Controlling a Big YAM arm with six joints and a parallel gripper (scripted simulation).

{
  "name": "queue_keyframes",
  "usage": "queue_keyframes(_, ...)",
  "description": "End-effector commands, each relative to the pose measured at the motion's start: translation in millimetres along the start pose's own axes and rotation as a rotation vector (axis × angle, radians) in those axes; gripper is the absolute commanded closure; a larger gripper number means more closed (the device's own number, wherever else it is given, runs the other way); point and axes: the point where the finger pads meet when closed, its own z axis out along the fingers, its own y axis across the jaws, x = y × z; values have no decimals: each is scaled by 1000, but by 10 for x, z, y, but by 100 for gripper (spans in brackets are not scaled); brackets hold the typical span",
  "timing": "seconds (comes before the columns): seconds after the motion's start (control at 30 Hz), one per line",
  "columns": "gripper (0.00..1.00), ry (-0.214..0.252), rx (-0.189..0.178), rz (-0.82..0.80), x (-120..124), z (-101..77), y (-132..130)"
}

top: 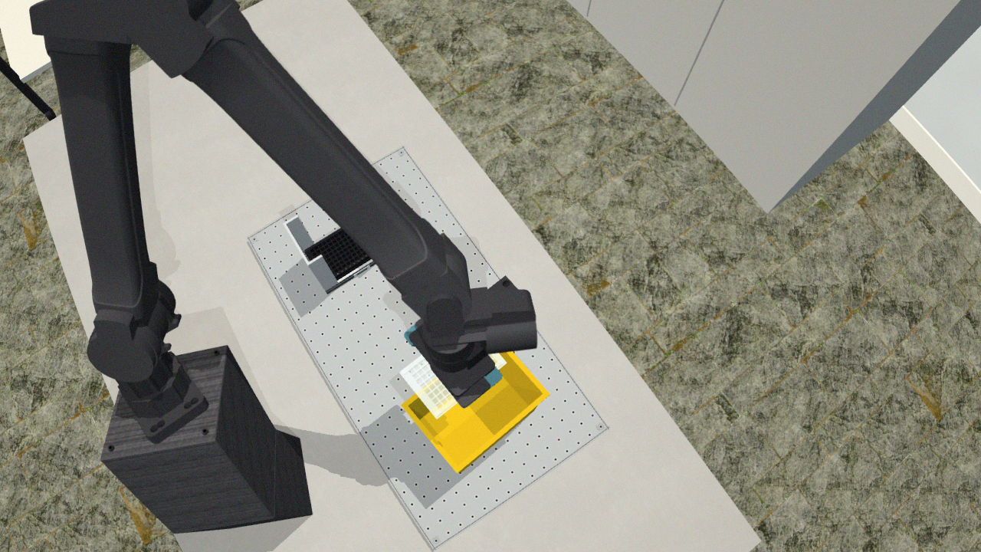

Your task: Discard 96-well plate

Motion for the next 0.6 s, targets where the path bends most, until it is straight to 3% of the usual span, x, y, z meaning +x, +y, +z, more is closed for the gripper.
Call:
queue_keyframes(0.0, 100, -18, 12, -13, -78, -64, -237)
queue_keyframes(0.47, 100, -18, 15, -13, -70, -72, -660)
queue_keyframes(0.57, 100, -10, 7, -7, 9, -37, -635)
